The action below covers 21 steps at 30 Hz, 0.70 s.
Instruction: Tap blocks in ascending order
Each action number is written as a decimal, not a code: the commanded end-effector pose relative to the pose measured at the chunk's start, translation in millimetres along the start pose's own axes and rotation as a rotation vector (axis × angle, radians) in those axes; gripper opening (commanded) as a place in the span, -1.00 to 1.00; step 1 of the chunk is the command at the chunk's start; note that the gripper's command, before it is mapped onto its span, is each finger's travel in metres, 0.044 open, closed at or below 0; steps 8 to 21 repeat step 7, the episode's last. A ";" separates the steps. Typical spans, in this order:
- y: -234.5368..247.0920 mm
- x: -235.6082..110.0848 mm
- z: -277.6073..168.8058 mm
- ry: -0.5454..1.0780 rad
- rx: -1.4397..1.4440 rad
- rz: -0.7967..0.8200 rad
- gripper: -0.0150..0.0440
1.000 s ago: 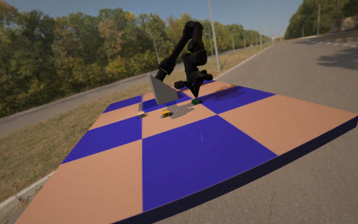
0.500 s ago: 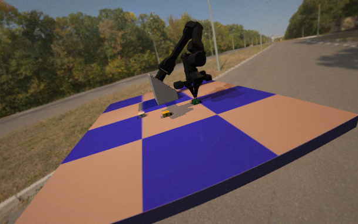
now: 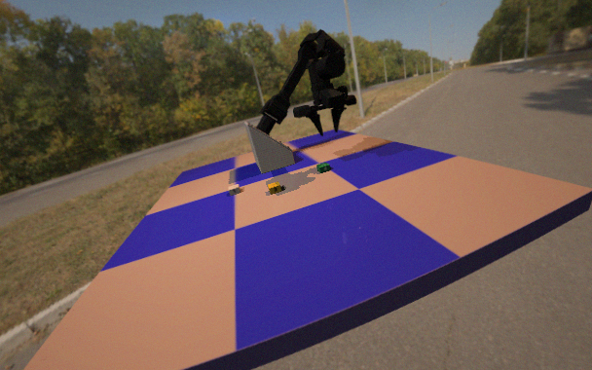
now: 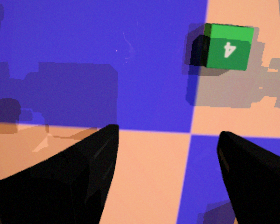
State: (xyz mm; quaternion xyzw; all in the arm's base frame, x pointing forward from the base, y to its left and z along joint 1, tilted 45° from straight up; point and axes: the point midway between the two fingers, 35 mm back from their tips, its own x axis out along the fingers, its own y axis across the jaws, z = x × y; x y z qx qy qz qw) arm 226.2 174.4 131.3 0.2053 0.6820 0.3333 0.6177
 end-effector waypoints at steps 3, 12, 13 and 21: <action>18.3 -25.0 -13.2 -0.009 -0.010 0.004 0.82; 18.3 -25.0 -13.2 -0.009 -0.010 0.004 0.86; 18.3 -25.0 -13.2 -0.009 -0.010 0.004 0.86; 18.3 -25.0 -13.2 -0.009 -0.010 0.004 0.86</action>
